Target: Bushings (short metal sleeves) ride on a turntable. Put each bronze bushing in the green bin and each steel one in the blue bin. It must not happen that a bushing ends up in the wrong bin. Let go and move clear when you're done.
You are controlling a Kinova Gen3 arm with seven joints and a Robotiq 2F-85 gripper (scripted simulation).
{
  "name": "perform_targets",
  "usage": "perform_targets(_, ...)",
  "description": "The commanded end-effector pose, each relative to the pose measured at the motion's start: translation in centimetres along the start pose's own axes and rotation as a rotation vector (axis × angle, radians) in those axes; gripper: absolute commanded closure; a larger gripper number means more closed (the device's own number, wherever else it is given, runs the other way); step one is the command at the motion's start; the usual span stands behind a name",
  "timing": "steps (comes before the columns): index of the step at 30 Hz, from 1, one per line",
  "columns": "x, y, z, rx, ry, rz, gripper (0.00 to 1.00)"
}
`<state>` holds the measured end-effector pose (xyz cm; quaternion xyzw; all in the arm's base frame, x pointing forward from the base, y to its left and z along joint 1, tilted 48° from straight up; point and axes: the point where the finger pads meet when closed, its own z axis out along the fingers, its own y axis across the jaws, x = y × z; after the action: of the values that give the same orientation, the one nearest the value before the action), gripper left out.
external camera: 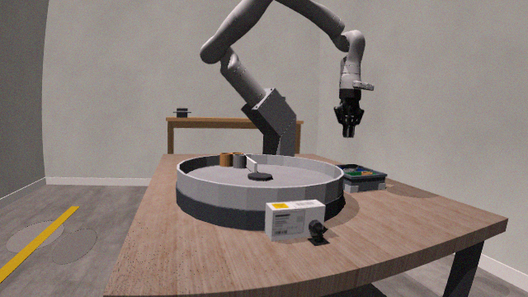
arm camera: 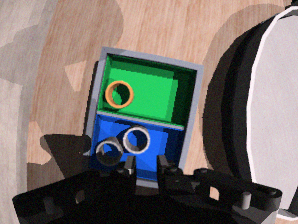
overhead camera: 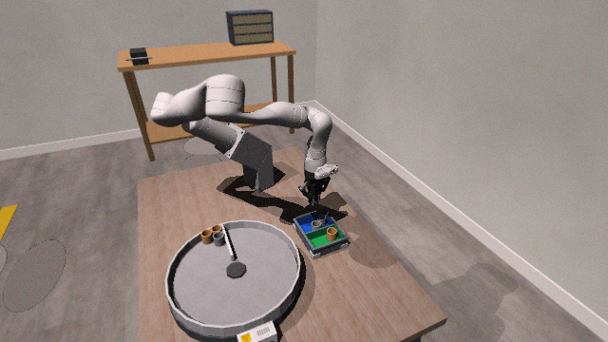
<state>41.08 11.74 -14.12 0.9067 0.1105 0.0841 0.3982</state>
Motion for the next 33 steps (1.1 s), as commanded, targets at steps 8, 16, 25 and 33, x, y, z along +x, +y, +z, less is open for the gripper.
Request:
perform_targets(8,0.05,-0.04,-0.10,0.001,0.002,0.000,0.81)
perform_targets(16,0.05,-0.04,-0.10,0.001,0.002,0.000,0.81)
perform_targets(25,0.05,-0.04,-0.10,0.001,0.002,0.000,0.81)
perform_targets(33,-0.29,0.95,-0.06,0.001,0.002,-0.001,0.82)
